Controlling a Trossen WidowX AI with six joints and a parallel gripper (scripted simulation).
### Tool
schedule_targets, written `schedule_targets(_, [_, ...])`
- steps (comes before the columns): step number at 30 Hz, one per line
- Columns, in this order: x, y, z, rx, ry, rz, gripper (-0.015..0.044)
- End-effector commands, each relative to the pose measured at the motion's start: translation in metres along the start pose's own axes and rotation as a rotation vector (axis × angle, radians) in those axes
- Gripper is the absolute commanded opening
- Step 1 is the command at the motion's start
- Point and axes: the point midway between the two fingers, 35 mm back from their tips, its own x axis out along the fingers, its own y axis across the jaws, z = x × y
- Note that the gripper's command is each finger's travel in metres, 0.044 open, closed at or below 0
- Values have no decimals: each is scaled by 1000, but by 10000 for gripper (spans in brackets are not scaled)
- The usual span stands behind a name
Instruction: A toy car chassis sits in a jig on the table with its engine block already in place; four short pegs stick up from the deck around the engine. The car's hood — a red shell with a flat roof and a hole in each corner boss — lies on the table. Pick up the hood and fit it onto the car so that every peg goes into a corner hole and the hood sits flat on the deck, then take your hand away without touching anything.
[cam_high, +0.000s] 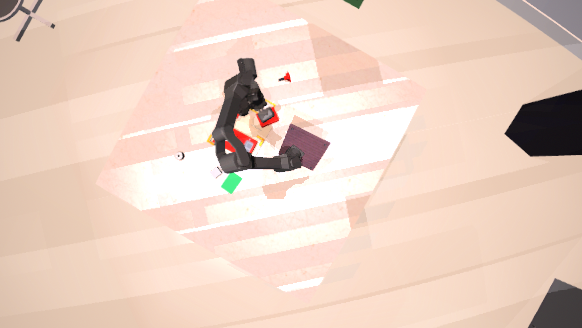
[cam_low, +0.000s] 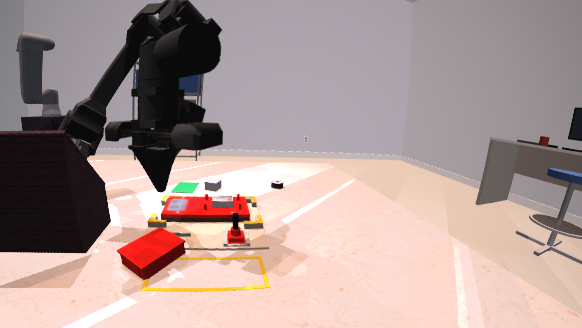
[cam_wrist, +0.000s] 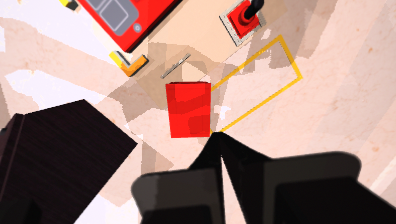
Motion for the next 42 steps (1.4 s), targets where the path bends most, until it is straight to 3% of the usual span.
schedule_targets(1, [0, 0, 0, 3, -1, -3, 0])
schedule_targets(11, [0, 0, 0, 3, -1, -3, 0])
schedule_targets(20, [44, 33, -6, 136, 3, 13, 236])
schedule_targets(28, [46, 34, -5, 139, 3, 13, 440])
schedule_targets(42, [56, 34, -5, 140, 3, 13, 440])
